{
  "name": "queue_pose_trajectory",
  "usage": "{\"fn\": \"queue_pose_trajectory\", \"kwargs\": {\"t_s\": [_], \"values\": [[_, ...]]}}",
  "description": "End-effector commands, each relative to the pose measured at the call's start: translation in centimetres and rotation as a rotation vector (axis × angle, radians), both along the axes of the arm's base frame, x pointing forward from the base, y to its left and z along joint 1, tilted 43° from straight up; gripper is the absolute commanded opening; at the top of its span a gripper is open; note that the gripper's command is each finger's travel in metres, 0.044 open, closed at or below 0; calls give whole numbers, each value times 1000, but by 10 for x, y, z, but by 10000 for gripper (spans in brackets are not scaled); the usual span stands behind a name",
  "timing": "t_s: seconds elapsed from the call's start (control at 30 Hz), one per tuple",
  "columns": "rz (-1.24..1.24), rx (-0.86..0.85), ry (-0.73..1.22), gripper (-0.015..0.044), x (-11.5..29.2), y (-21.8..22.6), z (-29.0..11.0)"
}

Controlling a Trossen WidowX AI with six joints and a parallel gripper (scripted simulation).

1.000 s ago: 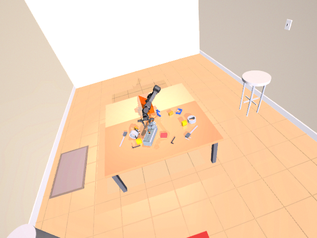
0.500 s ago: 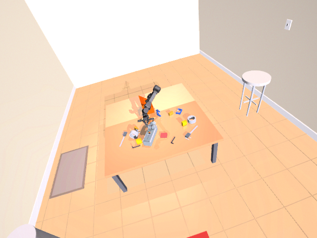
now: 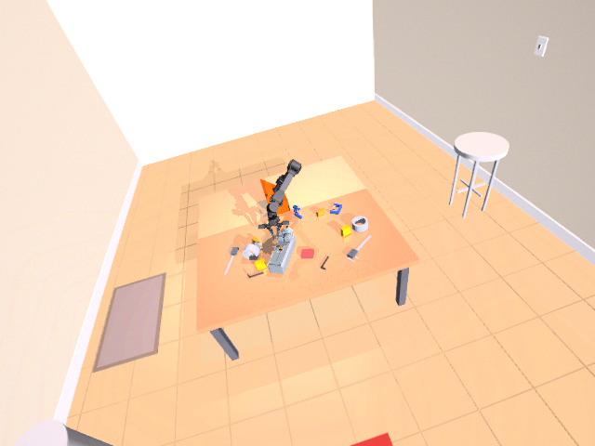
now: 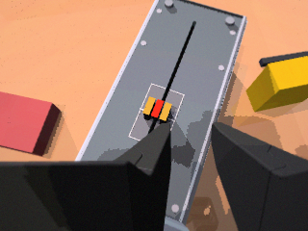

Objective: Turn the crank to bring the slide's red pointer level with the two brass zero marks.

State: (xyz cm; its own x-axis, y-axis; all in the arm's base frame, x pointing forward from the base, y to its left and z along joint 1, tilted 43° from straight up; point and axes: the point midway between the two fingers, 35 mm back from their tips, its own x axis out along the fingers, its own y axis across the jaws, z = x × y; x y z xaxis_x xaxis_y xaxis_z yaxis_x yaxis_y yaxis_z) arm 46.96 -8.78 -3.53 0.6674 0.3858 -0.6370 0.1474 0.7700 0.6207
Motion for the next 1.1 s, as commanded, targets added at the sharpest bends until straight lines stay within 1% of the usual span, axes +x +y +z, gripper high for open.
{"fn": "queue_pose_trajectory", "kwargs": {"t_s": [0.0, 0.23, 0.33, 0.5, 1.07], "values": [[0, -1, 0, 184, 0, 0, 0], [0, -1, 0, 368, 0, 0, 0], [0, -2, 1, 440, 1, -9, 9], [0, -2, 1, 440, 0, -37, 41], [0, -2, 0, 440, 0, -38, 42]]}}
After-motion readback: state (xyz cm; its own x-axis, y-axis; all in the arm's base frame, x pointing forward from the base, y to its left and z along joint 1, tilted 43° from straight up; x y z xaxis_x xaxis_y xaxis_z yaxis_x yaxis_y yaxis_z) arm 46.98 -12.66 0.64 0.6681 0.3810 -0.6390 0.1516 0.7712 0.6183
